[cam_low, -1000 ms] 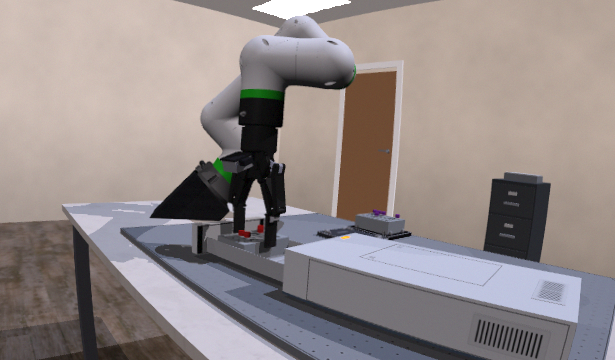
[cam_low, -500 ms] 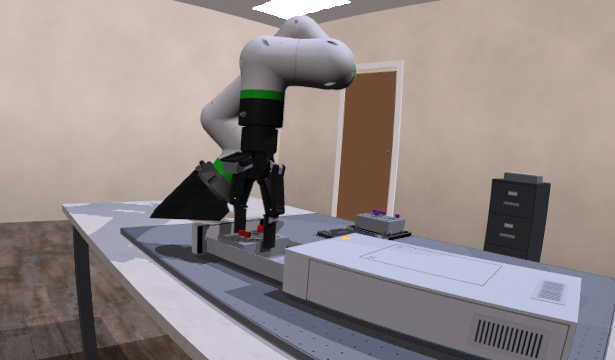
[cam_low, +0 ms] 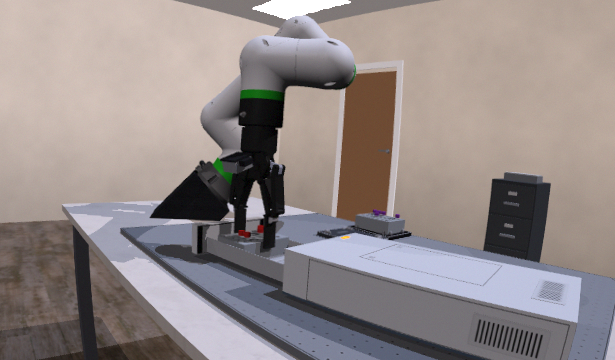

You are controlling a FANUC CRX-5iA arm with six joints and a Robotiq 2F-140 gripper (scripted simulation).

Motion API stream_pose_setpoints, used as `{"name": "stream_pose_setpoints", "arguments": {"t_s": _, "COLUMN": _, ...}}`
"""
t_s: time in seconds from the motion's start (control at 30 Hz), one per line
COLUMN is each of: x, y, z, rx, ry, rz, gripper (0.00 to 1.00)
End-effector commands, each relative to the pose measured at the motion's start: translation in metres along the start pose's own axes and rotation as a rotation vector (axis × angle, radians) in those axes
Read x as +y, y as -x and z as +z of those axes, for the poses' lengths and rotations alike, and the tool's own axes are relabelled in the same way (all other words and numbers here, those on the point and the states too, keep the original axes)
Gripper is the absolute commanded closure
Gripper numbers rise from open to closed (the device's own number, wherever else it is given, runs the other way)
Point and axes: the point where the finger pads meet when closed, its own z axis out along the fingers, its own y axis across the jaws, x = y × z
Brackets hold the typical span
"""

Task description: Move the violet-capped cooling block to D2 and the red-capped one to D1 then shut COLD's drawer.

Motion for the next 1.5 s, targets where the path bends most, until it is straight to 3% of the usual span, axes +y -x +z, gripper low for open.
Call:
{"name": "stream_pose_setpoints", "arguments": {"t_s": 0.0, "x": -0.0002, "y": -0.0004, "z": -0.0009, "rx": 0.001, "ry": -0.001, "rz": 0.0, "gripper": 0.61}}
{"name": "stream_pose_setpoints", "arguments": {"t_s": 0.7, "x": -0.0002, "y": -0.0004, "z": -0.0009, "rx": 0.001, "ry": -0.001, "rz": 0.0, "gripper": 0.9}}
{"name": "stream_pose_setpoints", "arguments": {"t_s": 1.47, "x": -0.0002, "y": -0.0004, "z": -0.0009, "rx": 0.001, "ry": -0.001, "rz": 0.0, "gripper": 0.9}}
